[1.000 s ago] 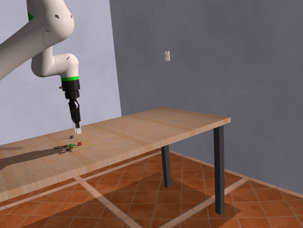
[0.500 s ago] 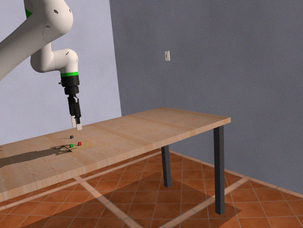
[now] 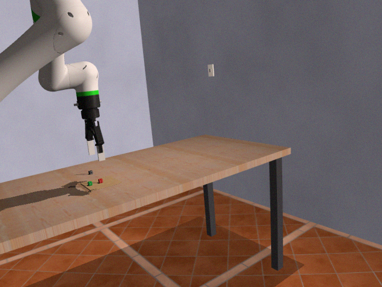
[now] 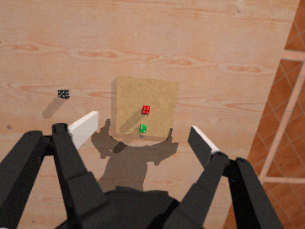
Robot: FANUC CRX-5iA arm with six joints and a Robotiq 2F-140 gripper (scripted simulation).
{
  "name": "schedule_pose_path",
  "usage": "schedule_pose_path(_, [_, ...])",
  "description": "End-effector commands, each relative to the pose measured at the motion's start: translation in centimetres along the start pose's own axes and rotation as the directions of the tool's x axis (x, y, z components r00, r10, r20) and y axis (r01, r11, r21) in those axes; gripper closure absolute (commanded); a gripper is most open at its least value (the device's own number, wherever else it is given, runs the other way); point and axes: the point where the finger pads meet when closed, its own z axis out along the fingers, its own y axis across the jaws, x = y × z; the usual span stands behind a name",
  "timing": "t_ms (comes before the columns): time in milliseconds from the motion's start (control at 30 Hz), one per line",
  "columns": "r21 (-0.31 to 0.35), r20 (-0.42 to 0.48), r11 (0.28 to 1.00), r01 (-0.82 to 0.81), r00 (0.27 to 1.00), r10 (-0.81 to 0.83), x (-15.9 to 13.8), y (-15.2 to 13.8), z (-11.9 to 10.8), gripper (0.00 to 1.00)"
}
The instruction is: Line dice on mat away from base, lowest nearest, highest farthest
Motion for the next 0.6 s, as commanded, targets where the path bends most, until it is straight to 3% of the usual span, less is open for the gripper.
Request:
schedule_pose_path(0, [0.000,0.000,1.000,0.000,1.000,0.000,0.0,0.0,0.0,0.00])
schedule_pose_path(233, [0.001,0.000,0.998,0.055,0.998,-0.055,0.1,-0.3,0.0,0.00])
schedule_pose_path(467, [0.002,-0.001,0.942,0.337,0.942,-0.337,0.5,-1.9,0.2,0.00])
schedule_pose_path(567, [0.002,-0.001,0.939,0.345,0.939,-0.345,0.5,-2.0,0.2,0.00])
